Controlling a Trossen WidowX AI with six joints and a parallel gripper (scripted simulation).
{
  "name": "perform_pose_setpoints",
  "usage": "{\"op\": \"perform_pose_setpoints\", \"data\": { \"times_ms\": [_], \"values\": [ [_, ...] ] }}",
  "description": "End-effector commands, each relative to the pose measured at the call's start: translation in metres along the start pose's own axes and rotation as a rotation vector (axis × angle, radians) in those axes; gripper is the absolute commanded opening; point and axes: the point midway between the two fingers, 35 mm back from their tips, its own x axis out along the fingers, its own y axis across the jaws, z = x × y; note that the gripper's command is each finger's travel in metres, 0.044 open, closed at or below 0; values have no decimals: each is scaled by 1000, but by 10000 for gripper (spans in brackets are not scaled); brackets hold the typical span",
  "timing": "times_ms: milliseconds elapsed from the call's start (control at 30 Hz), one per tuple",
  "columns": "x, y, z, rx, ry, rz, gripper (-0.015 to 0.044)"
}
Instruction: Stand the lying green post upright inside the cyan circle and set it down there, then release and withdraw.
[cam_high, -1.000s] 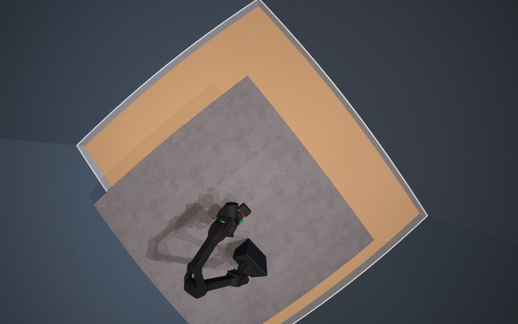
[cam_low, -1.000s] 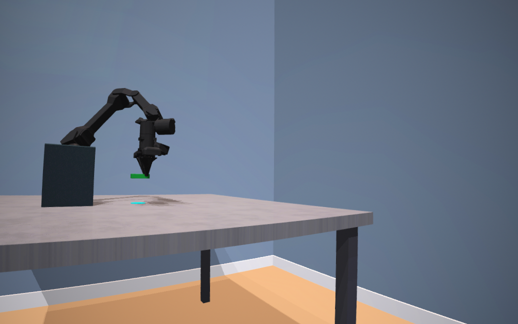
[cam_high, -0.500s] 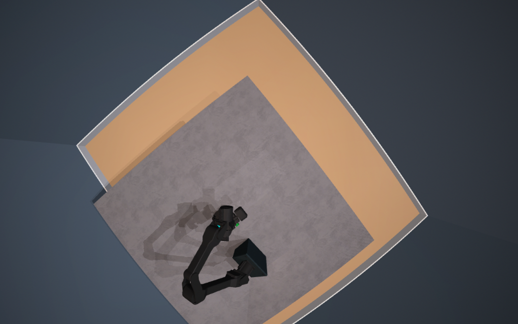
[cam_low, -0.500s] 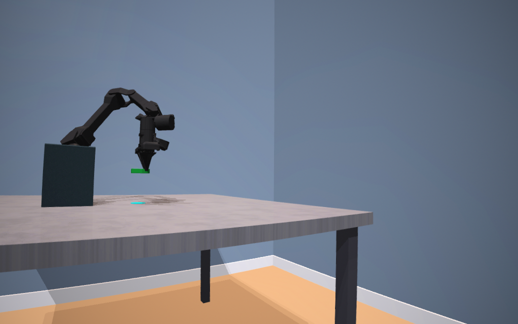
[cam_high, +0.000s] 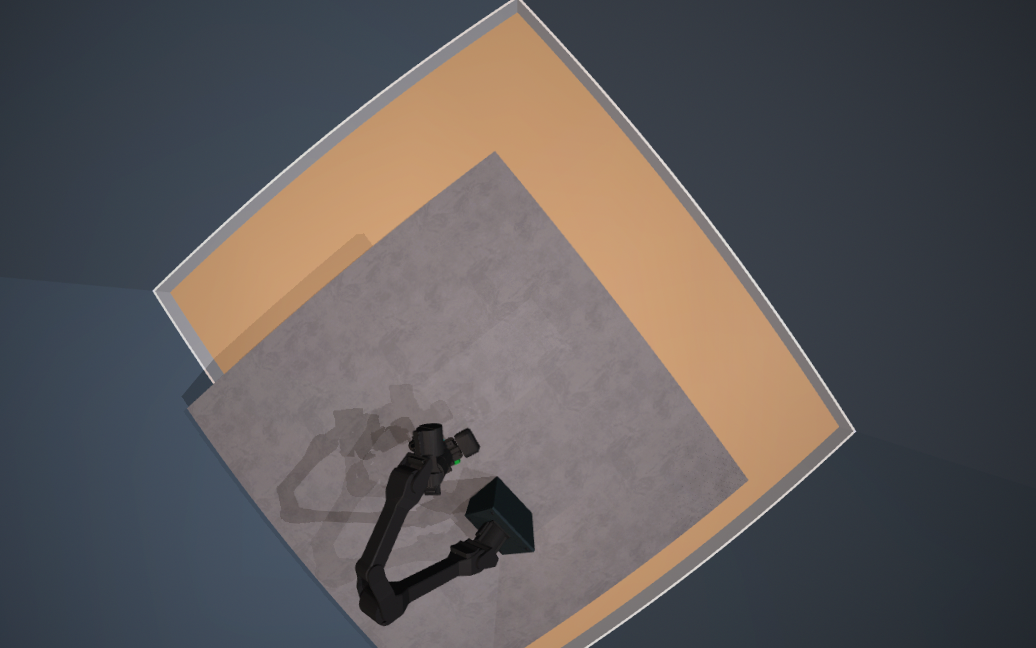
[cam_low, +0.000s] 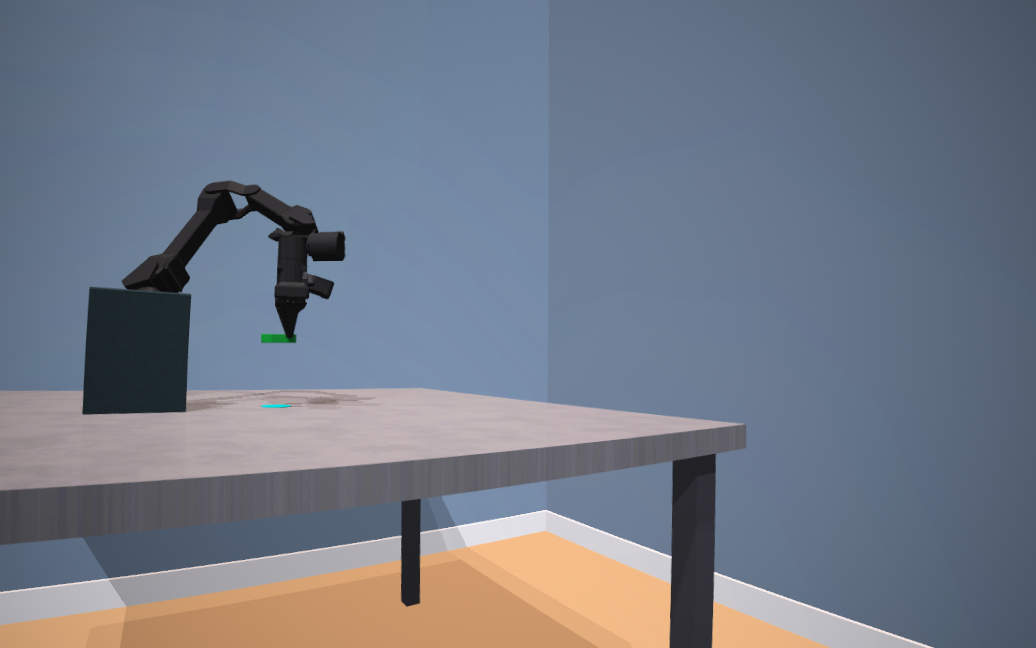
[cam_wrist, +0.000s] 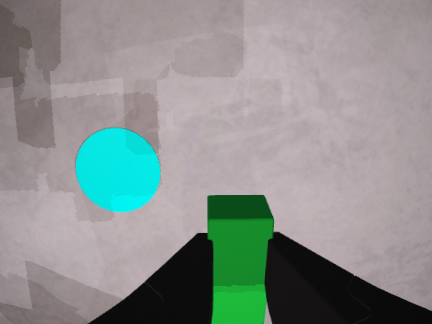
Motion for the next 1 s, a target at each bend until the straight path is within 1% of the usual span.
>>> {"op": "perform_pose_setpoints", "data": {
  "times_ms": [0,567,733,967],
  "values": [
    [0,14,-4,44,5,7,23],
    [-5,65,-20,220,11,16,23],
    [-5,67,-22,227,12,12,23],
    [0,65,-25,226,12,-33,23]
  ]
}}
